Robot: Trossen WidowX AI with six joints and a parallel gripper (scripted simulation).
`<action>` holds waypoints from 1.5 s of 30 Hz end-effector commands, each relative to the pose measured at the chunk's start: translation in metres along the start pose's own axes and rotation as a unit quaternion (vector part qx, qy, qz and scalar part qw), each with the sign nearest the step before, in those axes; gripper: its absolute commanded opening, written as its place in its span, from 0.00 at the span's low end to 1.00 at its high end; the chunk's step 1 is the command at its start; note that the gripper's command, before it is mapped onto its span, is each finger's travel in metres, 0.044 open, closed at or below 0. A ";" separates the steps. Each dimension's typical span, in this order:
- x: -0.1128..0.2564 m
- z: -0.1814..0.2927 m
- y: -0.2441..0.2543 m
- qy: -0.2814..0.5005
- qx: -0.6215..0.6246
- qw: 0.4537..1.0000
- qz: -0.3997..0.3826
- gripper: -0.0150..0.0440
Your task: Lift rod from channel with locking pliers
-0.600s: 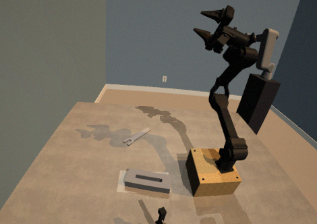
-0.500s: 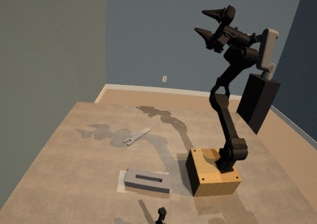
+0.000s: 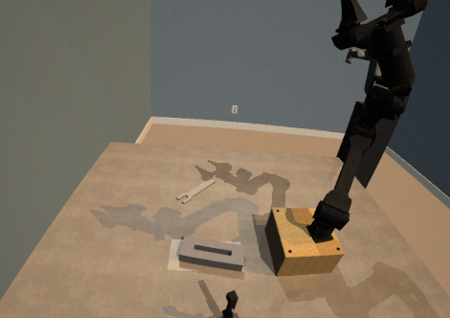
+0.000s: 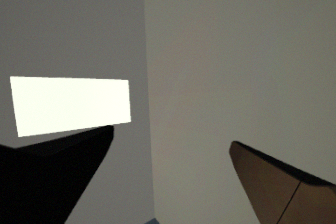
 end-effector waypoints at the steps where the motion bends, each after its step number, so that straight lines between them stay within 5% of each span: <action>1: 0.005 0.035 -0.049 0.086 0.237 0.968 0.014 1.00; 9: 0.020 0.044 -0.165 0.261 0.573 0.772 0.088 1.00; 17: 0.051 -0.003 -0.255 0.416 0.694 0.557 0.184 1.00; 23: 0.055 -0.006 -0.266 0.444 0.690 0.532 0.208 1.00; 33: 0.114 -0.036 -0.338 0.688 0.529 0.260 0.422 1.00; 40: 0.149 -0.053 -0.345 0.789 0.354 0.095 0.493 1.00; 45: 0.153 -0.055 -0.344 0.802 0.325 0.069 0.496 1.00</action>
Point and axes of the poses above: the point midway between the two fingers, 35 mm back from their tips, its own x axis back along the fingers, its own y axis across the jaws, z = x × y, the point moved 10 cm from there along x, back along the fingers, and after that the axes turned 5 degrees about x, right-handed, at the moved point
